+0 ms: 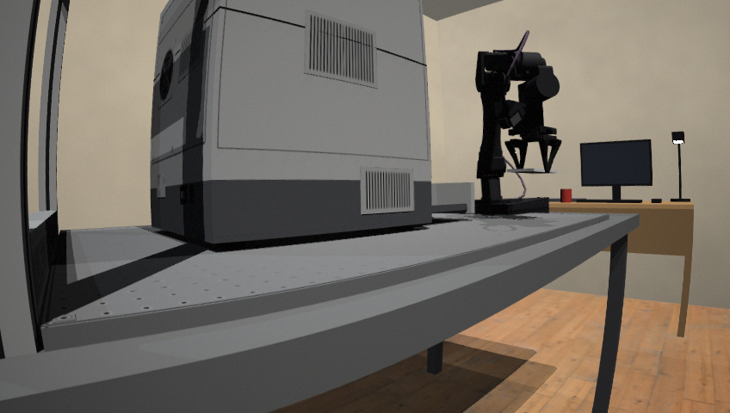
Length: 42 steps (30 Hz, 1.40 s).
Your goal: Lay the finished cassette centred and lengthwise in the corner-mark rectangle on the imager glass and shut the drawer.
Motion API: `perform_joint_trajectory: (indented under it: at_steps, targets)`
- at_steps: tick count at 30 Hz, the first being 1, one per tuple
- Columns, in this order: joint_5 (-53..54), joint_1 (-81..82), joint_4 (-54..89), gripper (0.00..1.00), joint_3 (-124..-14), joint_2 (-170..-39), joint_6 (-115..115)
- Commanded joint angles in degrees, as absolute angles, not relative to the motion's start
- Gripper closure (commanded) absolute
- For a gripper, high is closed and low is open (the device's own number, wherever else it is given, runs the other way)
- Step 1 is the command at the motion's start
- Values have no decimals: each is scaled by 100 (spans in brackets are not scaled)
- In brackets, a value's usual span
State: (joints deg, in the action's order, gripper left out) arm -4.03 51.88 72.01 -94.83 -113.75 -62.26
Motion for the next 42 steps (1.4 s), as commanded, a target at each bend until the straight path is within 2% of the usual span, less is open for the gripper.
perform_joint_trajectory:
  at_steps: [1,28,30,42]
  targets:
    - [-383,5207,7290,100,-9726,-11176,-6276]
    - [-383,5207,7291,100,-9726,-11176,-6276]
    - [-382,5005,7153,100,-9371,-11094,-6530]
    - [-365,4277,6978,100,-8798,-10646,-7694]
